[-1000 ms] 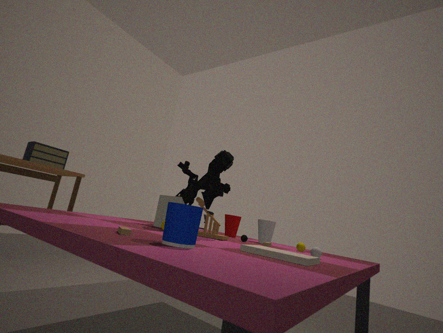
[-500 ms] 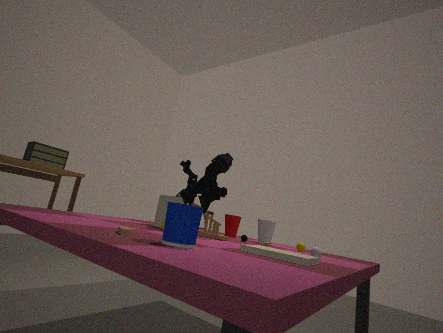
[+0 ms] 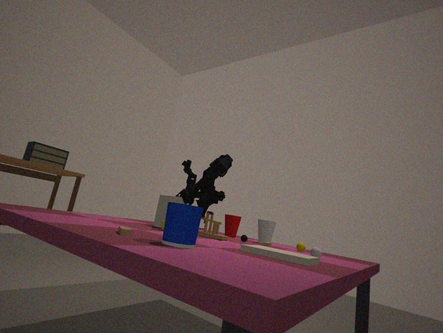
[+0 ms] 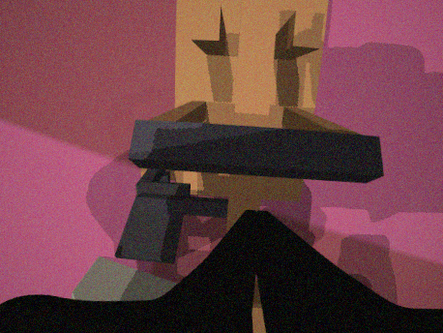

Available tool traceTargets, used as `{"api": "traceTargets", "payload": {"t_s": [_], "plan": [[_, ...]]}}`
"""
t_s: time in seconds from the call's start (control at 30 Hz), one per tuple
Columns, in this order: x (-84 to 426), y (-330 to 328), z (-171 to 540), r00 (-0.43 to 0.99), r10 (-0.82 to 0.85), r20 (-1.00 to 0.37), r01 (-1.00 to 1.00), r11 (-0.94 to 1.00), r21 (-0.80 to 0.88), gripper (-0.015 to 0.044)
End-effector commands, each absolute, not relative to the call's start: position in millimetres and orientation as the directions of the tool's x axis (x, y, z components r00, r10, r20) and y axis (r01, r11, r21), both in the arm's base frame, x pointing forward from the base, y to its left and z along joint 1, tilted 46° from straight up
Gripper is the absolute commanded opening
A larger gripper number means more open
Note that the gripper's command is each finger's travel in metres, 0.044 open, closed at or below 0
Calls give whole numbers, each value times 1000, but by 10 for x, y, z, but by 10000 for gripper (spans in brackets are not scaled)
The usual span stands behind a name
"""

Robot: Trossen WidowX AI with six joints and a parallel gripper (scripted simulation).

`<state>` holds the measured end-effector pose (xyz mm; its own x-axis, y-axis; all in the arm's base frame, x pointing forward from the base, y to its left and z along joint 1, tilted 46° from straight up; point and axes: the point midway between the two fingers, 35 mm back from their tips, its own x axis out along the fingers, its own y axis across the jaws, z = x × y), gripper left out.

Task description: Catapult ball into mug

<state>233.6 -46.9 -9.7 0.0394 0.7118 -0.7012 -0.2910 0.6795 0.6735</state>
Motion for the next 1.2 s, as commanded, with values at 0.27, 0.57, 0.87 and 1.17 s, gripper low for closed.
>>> {"api": "traceTargets", "payload": {"t_s": [0.27,0.57,0.87,1.17], "plan": [[2261,-338,-247,29,712,-701,-282,679,678,0],[2265,-256,-336,30,711,-702,-281,680,677,0],[2314,-292,-295,48,710,-703,-293,683,669,0],[1911,-609,-74,27,711,-702,-280,680,678,184]]}}
